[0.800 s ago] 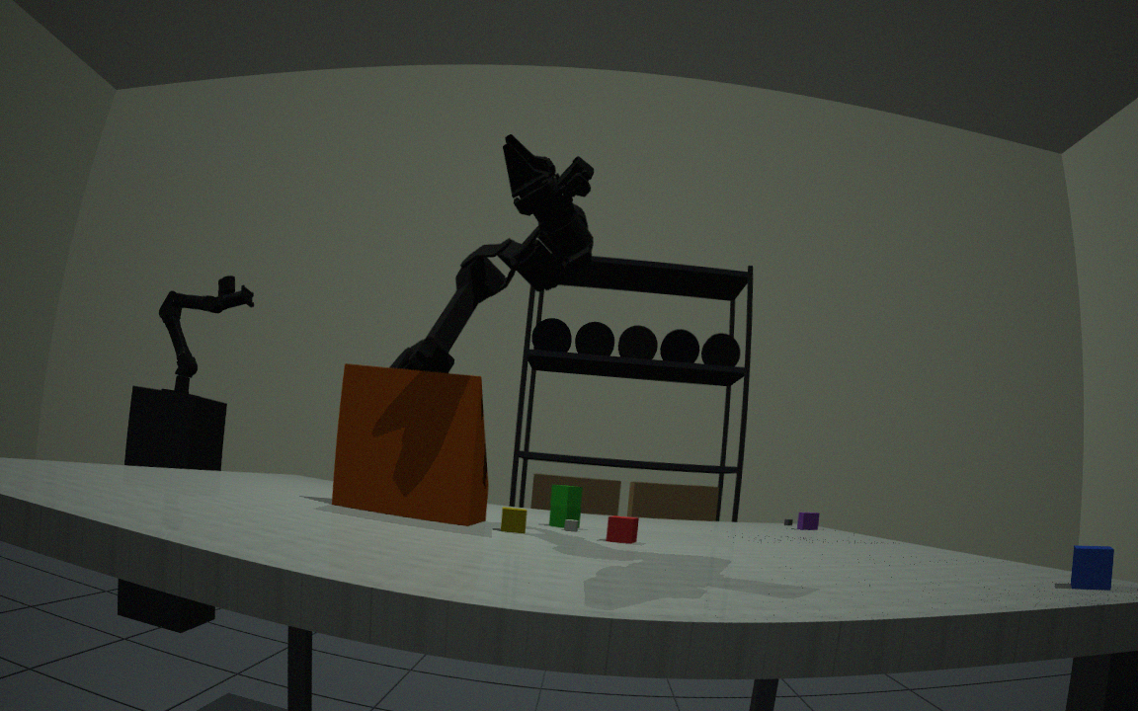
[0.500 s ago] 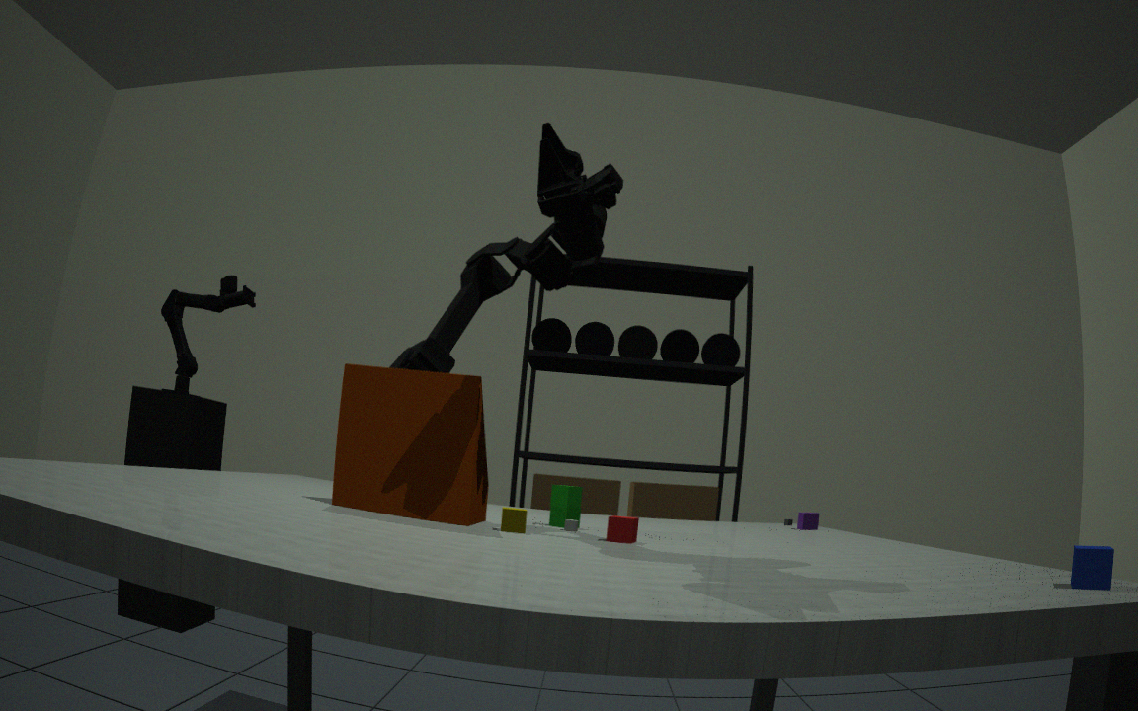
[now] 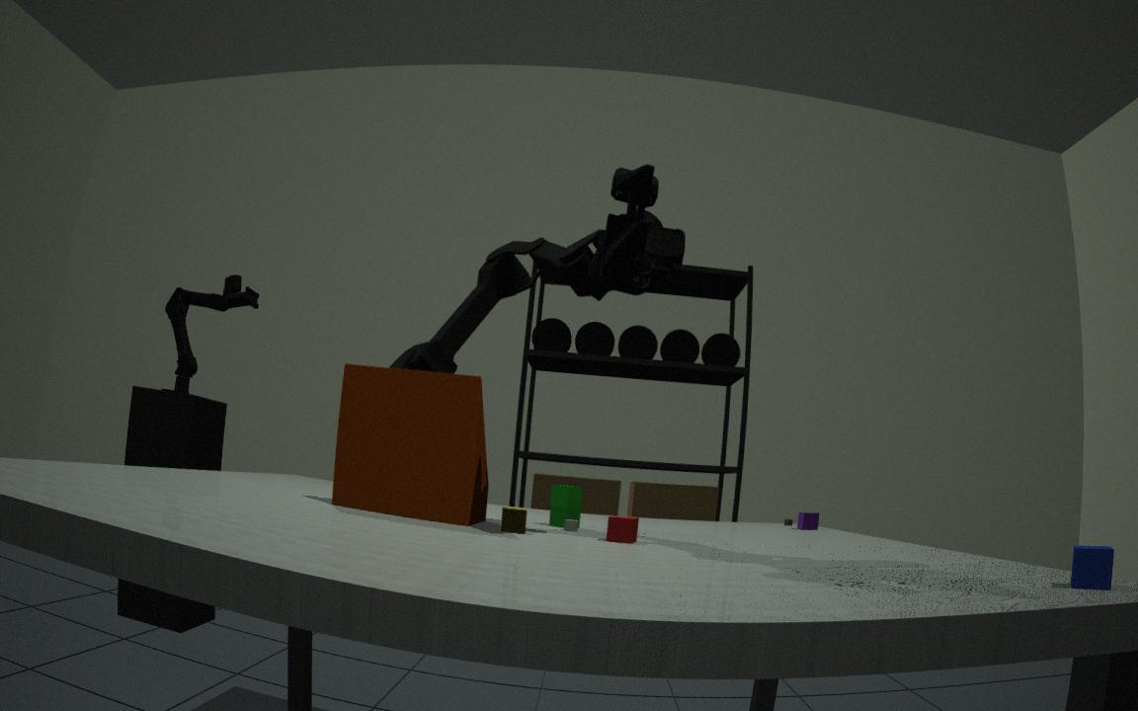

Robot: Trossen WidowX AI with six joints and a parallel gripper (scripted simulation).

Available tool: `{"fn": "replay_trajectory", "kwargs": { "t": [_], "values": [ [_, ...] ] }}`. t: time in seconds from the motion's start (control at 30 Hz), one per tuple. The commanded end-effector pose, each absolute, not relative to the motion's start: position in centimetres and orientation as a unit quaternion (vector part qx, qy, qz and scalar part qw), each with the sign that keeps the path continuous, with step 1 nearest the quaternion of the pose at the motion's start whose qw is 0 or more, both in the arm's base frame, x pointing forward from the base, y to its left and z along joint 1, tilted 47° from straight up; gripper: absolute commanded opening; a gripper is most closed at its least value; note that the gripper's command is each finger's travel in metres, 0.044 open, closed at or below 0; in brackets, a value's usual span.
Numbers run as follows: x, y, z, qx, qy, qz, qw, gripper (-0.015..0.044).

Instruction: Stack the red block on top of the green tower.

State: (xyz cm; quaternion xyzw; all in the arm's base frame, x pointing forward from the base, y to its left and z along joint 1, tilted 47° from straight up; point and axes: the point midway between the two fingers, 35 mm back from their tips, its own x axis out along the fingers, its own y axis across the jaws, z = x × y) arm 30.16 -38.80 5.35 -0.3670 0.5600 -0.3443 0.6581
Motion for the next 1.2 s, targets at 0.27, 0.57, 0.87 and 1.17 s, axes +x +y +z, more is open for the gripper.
{"fn": "replay_trajectory", "kwargs": {
  "t": [0.27,0.57,0.87,1.17],
  "values": [
    [35.9,-26.1,-5.9,-0.100,0.593,-0.036,0.798,0.0440],
    [35.7,-15.6,-7.4,0.170,0.628,0.107,0.752,0.0440],
    [35.8,-8.3,-4.7,0.390,0.647,0.164,0.634,0.0440],
    [35.8,-8.3,-4.7,0.390,0.647,0.164,0.634,0.0440]
  ]
}}
